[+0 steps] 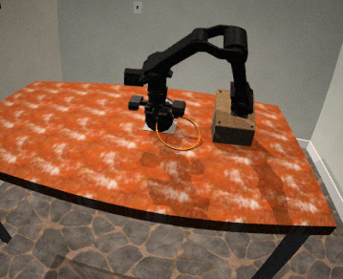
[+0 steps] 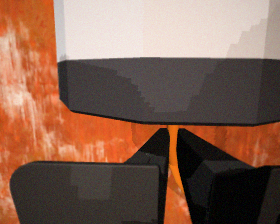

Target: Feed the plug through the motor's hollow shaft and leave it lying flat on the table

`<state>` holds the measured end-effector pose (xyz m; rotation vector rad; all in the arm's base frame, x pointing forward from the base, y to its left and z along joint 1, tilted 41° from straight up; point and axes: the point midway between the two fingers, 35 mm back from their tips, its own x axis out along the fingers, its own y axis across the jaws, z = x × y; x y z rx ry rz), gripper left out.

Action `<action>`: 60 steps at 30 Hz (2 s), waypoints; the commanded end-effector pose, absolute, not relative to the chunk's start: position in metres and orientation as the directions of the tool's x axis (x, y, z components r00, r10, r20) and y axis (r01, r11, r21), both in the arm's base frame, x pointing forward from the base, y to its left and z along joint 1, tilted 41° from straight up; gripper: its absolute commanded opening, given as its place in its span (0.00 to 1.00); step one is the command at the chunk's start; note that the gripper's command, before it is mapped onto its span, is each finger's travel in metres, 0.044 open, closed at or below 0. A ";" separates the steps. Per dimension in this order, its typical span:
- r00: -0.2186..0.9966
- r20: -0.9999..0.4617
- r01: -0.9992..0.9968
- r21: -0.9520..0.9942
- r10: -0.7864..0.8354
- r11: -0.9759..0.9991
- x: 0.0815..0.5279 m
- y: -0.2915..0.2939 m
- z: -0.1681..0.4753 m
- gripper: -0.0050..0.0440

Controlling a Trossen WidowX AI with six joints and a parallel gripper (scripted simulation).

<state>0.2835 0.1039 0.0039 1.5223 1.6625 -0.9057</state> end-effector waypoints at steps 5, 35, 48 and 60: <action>-0.073 -0.859 0.997 -0.047 0.507 0.064 0.283 0.098 -0.002 0.10; -0.073 -0.859 0.997 -0.047 0.507 0.064 0.280 0.107 0.003 0.31; -0.067 -0.858 0.997 -0.039 0.510 0.066 0.282 0.107 0.003 0.27; -0.067 -0.858 0.997 -0.039 0.510 0.066 0.282 0.107 0.003 0.13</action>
